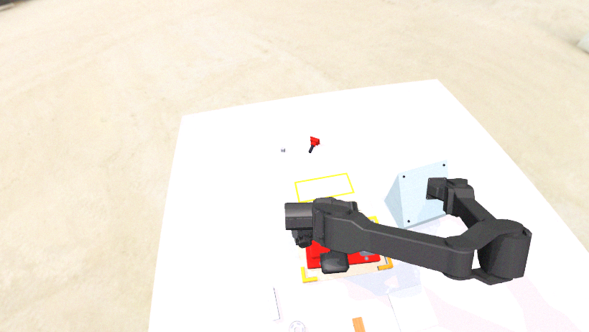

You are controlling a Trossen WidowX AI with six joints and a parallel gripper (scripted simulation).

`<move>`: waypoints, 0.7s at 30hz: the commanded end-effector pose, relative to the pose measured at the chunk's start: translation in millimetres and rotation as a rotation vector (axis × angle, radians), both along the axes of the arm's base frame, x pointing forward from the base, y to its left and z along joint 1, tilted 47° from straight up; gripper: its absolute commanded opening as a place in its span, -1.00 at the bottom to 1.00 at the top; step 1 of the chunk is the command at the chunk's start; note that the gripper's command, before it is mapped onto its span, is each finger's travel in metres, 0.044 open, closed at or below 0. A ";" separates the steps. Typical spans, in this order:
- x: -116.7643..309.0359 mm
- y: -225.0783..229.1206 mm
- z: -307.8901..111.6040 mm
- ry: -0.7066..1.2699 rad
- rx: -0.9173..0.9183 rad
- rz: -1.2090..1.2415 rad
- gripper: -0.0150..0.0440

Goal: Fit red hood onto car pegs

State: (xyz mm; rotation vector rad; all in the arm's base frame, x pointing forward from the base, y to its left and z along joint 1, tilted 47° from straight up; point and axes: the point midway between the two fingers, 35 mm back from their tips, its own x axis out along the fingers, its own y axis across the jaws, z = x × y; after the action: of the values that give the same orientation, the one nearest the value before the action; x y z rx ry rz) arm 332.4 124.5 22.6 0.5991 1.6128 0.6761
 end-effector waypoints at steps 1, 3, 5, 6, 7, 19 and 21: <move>-1.4 2.1 -1.9 0.007 0.002 -0.002 -0.49; -1.5 2.7 -2.4 0.007 0.002 -0.002 -0.49; -1.6 3.3 -3.0 0.007 0.002 -0.002 -0.49; -1.6 3.6 -3.2 0.006 0.002 -0.002 -0.49; -1.7 3.9 -3.5 0.006 0.002 -0.002 -0.49; -1.0 3.7 -3.4 0.001 -0.001 0.001 -0.22; -1.0 3.7 -3.4 0.001 -0.001 0.001 -0.05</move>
State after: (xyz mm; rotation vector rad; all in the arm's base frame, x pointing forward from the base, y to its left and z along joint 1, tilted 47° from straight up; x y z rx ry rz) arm 331.4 128.2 19.2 0.5978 1.6144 0.6764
